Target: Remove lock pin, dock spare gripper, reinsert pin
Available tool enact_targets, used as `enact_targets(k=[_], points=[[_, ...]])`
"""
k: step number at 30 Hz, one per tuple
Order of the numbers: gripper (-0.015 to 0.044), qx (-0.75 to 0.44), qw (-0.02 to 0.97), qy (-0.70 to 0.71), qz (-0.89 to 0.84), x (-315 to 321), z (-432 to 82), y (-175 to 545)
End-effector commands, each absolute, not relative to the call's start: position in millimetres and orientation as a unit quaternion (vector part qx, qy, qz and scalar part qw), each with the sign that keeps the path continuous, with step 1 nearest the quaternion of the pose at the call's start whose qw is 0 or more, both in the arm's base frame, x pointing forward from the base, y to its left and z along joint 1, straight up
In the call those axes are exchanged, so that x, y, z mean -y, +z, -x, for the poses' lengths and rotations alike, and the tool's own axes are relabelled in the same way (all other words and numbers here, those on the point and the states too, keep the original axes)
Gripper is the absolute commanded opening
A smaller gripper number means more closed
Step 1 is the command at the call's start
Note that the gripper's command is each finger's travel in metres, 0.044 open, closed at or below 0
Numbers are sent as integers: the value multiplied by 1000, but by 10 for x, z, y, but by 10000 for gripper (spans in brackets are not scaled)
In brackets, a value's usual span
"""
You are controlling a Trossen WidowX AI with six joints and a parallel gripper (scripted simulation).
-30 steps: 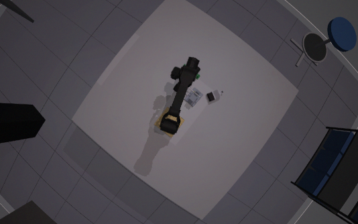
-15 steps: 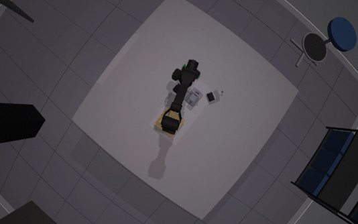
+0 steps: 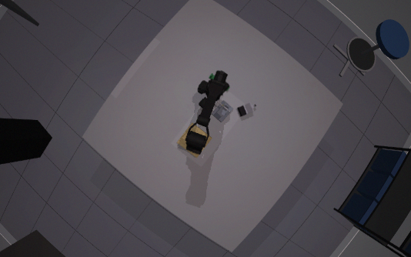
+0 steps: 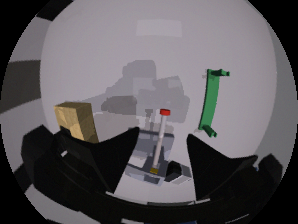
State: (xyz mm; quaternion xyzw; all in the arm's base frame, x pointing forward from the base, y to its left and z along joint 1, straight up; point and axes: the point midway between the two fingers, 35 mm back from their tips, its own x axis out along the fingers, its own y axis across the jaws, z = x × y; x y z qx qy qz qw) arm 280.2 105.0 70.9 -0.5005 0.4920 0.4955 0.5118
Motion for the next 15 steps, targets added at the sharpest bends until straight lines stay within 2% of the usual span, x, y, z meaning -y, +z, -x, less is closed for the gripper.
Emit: enact_targets(k=[1,15], points=[[300,-493,509,495,503,-1041,-2798,640],[300,-493,509,495,502,-1045,-2804,411]])
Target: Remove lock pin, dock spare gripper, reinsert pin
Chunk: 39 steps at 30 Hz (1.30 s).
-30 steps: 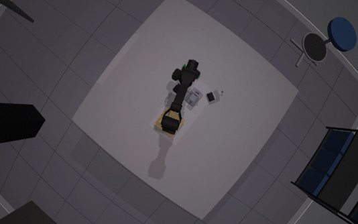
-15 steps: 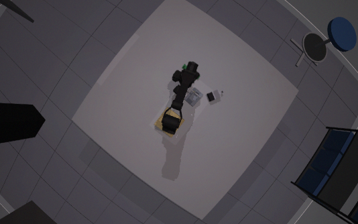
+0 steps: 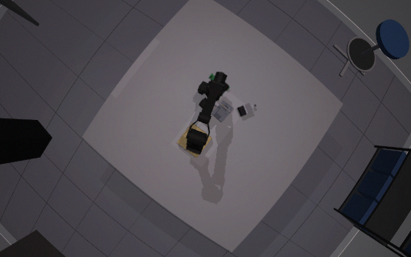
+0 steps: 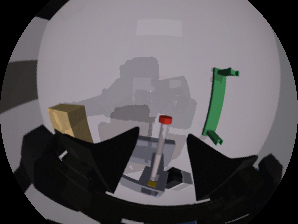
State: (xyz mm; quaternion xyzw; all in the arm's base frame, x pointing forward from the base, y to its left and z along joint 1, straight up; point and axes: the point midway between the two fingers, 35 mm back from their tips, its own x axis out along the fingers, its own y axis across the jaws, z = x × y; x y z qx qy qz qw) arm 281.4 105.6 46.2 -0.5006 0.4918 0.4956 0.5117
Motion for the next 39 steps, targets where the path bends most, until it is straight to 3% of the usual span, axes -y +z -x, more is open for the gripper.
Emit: enact_targets(k=[1,14,25,39], points=[[300,-493,509,495,502,-1045,-2804,394],[300,-493,509,496,502,-1044,-2796,242],[11,-493,509,496,502,-1044,-2796,242],[0,-475,527,513,483,-1076,-2798,291]])
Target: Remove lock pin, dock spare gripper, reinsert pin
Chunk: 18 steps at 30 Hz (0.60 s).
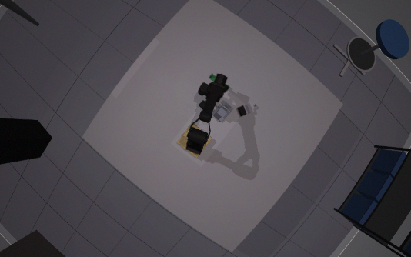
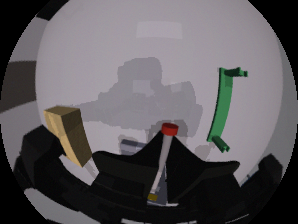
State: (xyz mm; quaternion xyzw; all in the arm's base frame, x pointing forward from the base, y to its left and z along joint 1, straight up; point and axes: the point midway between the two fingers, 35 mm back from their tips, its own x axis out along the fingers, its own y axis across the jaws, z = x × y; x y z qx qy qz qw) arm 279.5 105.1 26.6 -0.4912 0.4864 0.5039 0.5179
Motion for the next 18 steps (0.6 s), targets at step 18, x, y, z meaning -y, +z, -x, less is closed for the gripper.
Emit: enact_targets(k=[18], points=[[0,-455,543,534,462,-1173,-2811,346]])
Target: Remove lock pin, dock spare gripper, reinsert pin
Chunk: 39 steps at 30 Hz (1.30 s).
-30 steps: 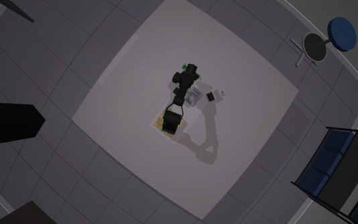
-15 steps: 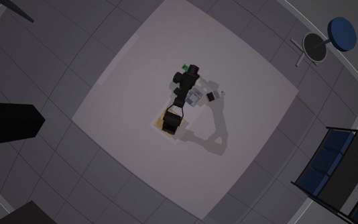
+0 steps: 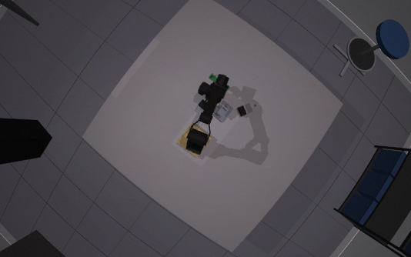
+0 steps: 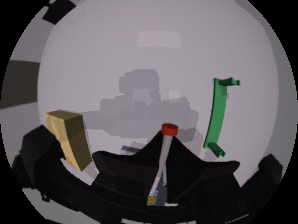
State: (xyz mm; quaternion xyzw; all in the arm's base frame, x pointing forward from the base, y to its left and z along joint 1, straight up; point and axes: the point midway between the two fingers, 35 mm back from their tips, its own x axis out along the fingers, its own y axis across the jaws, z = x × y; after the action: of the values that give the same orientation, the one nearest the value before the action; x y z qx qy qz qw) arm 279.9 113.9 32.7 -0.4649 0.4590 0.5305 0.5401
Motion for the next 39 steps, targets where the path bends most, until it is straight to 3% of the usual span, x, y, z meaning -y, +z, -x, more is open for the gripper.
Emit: enact_targets(k=[1,39], points=[[0,-455,543,534,462,-1183,-2814,352],[0,-462,536,540,456,-1438,-2827,386]])
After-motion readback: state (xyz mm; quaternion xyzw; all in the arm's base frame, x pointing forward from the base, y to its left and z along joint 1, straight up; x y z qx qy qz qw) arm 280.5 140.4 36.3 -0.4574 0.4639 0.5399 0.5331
